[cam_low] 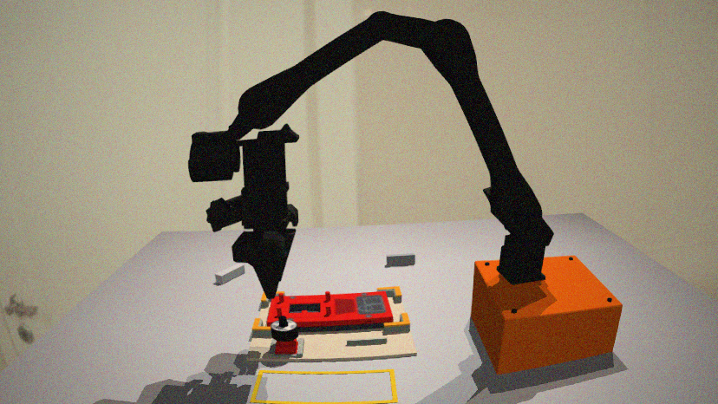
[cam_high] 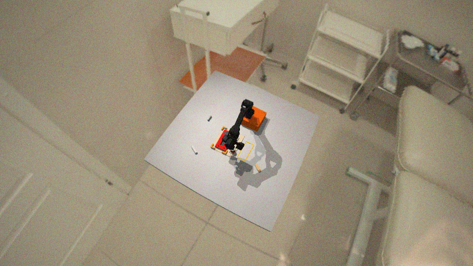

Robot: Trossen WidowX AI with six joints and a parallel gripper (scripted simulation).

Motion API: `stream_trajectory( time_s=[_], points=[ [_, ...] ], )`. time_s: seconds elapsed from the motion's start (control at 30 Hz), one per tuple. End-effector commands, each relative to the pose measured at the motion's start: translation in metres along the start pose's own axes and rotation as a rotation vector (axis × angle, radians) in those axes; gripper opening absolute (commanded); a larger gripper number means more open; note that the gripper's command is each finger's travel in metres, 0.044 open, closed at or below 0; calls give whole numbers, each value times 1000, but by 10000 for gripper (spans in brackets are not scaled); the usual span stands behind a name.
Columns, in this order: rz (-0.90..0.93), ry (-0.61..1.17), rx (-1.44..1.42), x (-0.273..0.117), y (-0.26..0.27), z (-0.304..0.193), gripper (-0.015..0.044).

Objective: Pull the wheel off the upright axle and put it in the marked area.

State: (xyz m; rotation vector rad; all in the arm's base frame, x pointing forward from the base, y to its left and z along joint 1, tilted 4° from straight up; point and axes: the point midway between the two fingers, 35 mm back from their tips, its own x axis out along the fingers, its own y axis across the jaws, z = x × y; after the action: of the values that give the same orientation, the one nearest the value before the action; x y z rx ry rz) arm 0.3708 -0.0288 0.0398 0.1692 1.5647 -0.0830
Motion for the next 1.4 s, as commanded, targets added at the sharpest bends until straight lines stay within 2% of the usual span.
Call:
stream_trajectory(
  time_s=[0.0,0.2,0.37,0.5,0.77,0.93,0.97,1.37],
  points=[
    [-3,16,-4,23,-1,-1,300],
    [-3,16,-4,65,-1,-5,300],
    [-3,16,-4,70,-1,-7,300],
    [-2,24,-7,68,-1,-8,195],
    [-2,24,-7,68,-1,-8,142],
    [-2,24,-7,67,-1,-8,10],
    [-2,24,-7,66,-1,-8,0],
    [-2,23,-7,62,-1,-7,0]
  ],
)
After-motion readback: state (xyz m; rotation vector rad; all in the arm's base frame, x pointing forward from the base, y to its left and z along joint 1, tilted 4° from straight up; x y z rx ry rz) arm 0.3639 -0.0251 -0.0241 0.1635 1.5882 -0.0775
